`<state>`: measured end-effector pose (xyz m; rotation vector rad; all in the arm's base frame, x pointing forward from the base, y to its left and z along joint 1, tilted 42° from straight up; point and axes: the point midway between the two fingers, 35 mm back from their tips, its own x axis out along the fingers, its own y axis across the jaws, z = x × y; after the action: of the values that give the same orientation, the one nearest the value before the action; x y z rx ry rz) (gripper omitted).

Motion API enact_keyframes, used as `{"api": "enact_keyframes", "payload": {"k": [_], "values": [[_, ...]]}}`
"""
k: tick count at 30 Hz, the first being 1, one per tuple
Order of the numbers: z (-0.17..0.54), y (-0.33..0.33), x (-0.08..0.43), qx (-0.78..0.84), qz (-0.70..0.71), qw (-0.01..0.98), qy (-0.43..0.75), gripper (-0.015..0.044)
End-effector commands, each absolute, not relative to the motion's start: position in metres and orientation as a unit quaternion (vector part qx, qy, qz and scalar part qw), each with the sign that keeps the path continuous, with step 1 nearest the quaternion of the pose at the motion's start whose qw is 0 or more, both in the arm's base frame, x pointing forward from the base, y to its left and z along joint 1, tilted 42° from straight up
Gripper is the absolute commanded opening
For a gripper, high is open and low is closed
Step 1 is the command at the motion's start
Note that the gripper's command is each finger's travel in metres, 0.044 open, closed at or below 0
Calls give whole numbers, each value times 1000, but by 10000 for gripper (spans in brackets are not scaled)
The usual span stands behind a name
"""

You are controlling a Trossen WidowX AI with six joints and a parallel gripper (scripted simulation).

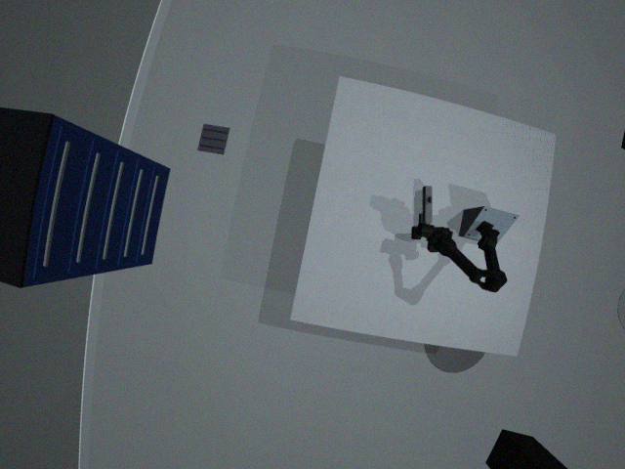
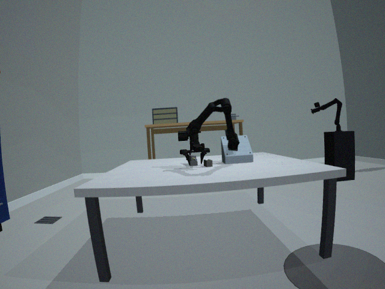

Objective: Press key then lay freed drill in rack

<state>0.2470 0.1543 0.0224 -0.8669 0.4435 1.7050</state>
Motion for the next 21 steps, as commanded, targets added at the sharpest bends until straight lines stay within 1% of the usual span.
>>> {"api": "enact_keyframes", "payload": {"k": [1, 10, 17, 21], "values": [[23, 154, 247, -367, 722, 556, 188, 282], [23, 154, 247, -367, 722, 556, 188, 46], [23, 154, 247, -367, 722, 556, 188, 0], [24, 152, 247, -368, 722, 555, 187, 0]]}}
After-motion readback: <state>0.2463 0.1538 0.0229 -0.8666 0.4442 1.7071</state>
